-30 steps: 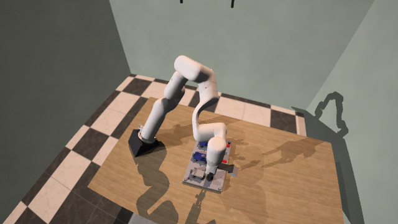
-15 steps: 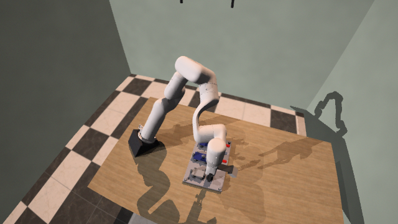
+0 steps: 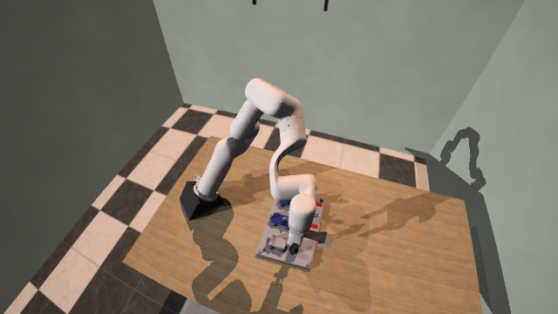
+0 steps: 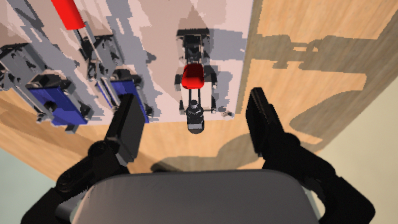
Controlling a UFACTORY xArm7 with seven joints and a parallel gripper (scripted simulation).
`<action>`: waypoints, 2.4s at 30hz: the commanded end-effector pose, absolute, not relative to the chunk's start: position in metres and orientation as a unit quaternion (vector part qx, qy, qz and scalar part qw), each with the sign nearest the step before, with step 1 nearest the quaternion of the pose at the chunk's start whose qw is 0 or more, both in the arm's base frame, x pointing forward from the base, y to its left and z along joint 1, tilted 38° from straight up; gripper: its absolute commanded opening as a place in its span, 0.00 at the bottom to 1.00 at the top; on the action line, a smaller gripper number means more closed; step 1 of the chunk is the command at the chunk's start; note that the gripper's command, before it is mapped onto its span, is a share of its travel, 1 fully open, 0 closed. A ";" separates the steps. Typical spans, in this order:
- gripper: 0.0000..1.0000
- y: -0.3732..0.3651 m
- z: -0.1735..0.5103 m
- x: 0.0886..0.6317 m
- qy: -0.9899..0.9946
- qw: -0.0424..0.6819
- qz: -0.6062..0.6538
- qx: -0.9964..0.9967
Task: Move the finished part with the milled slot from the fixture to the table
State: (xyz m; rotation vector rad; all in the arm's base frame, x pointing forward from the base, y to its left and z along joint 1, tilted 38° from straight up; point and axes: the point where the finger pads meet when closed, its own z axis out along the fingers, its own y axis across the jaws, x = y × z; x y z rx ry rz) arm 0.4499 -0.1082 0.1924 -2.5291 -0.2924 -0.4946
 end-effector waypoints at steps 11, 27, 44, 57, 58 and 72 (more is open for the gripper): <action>1.00 -0.112 0.183 0.426 -0.108 0.269 -0.185 -0.939; 1.00 -0.116 0.167 0.389 -0.108 0.269 -0.185 -0.939; 1.00 -0.116 0.163 0.382 -0.108 0.269 -0.185 -0.939; 1.00 -0.106 0.149 0.387 -0.108 0.269 -0.185 -0.939; 1.00 -0.105 0.147 0.388 -0.108 0.269 -0.185 -0.939; 1.00 -0.091 0.127 0.395 -0.108 0.269 -0.185 -0.939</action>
